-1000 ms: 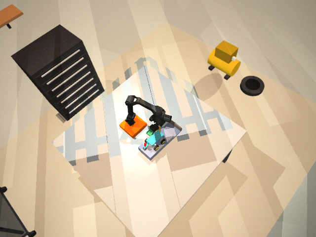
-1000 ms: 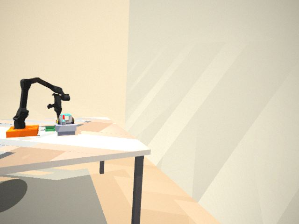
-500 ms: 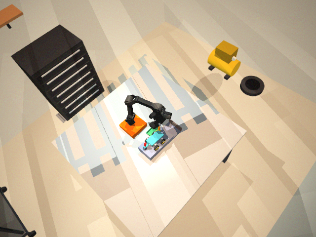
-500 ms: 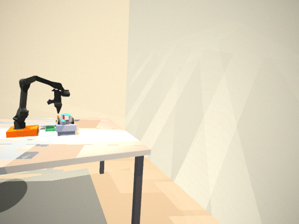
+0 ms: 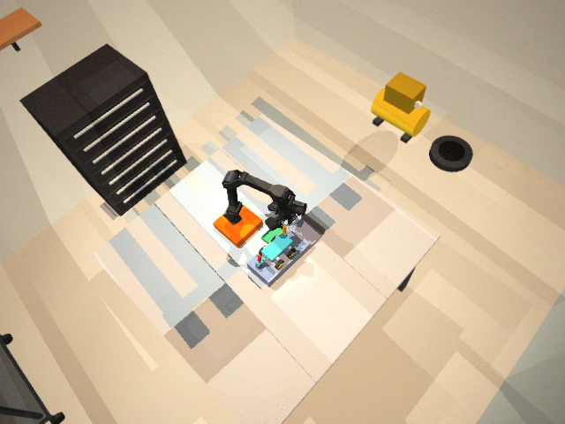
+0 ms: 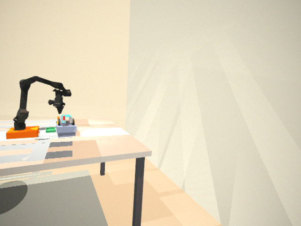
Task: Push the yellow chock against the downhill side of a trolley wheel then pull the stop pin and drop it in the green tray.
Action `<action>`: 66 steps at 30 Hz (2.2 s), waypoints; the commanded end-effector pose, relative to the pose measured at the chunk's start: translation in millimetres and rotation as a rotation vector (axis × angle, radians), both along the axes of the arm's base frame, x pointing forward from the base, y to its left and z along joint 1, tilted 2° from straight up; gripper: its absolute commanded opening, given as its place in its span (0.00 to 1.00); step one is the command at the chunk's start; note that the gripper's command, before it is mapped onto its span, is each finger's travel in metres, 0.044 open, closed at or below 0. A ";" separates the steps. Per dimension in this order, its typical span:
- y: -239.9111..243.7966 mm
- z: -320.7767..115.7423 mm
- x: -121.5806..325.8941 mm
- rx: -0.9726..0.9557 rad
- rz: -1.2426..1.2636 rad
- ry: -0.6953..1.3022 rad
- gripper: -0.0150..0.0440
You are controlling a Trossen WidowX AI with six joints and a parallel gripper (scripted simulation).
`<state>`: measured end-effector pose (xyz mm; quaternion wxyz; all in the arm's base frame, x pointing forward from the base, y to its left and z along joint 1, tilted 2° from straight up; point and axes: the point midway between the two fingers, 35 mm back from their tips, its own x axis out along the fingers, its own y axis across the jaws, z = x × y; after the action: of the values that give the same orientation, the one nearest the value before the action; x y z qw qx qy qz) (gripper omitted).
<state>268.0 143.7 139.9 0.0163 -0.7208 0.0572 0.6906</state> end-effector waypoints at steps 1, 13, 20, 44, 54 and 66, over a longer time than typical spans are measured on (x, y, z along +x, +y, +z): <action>-17.2 8.0 8.9 0.014 -0.200 -0.031 0.58; -103.8 25.4 41.2 -0.053 -0.833 -0.135 0.58; -160.6 34.3 49.8 -0.112 -1.203 -0.201 0.58; -183.6 20.3 51.3 -0.134 -1.325 -0.224 0.58; -187.6 8.4 51.5 -0.134 -1.325 -0.224 0.58; -190.3 -2.4 52.2 -0.134 -1.325 -0.225 0.58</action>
<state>320.2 -44.6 143.7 0.4003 -0.5997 0.5269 0.4500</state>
